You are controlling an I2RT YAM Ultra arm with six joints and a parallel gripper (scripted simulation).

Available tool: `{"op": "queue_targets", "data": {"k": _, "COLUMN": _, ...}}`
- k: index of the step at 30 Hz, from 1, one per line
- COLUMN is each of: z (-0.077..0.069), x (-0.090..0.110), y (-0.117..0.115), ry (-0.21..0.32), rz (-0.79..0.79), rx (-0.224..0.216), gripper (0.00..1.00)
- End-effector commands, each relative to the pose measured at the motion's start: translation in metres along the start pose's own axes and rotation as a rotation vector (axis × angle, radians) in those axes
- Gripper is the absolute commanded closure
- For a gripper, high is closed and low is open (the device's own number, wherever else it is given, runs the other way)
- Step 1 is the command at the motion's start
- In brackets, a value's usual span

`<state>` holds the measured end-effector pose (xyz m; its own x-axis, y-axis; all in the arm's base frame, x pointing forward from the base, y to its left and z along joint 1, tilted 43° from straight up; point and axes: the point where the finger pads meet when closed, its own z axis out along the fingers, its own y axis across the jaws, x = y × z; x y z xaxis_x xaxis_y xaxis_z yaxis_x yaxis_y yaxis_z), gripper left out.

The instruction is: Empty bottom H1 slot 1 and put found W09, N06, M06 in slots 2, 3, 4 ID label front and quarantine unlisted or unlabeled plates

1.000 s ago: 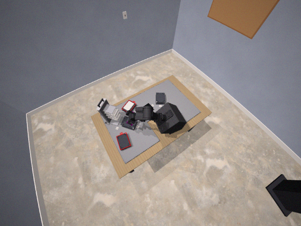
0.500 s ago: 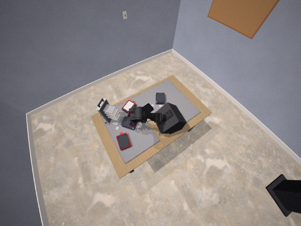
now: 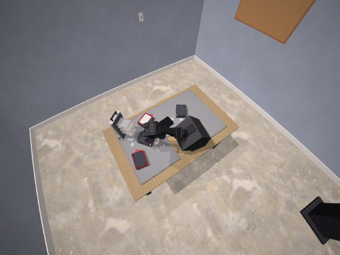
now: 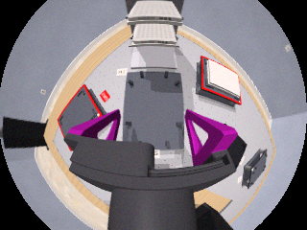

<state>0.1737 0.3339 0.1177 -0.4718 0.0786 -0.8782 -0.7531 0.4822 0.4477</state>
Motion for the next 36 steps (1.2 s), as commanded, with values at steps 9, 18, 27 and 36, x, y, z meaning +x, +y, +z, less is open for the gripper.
{"op": "queue_targets", "data": {"k": 9, "z": 0.016, "x": -0.015, "y": -0.004, "ry": -0.015, "rz": -0.001, "rx": 0.012, "gripper": 0.00}}
{"op": "queue_targets", "data": {"k": 18, "z": 0.023, "x": -0.023, "y": -0.005, "ry": -0.015, "rz": -0.002, "rx": 0.013, "gripper": 0.00}}
{"op": "queue_targets", "data": {"k": 27, "z": 0.030, "x": -0.030, "y": -0.005, "ry": -0.016, "rz": -0.002, "rx": 0.013, "gripper": 0.00}}
{"op": "queue_targets", "data": {"k": 36, "z": 0.038, "x": -0.039, "y": -0.005, "ry": -0.016, "rz": -0.001, "rx": 0.013, "gripper": 0.00}}
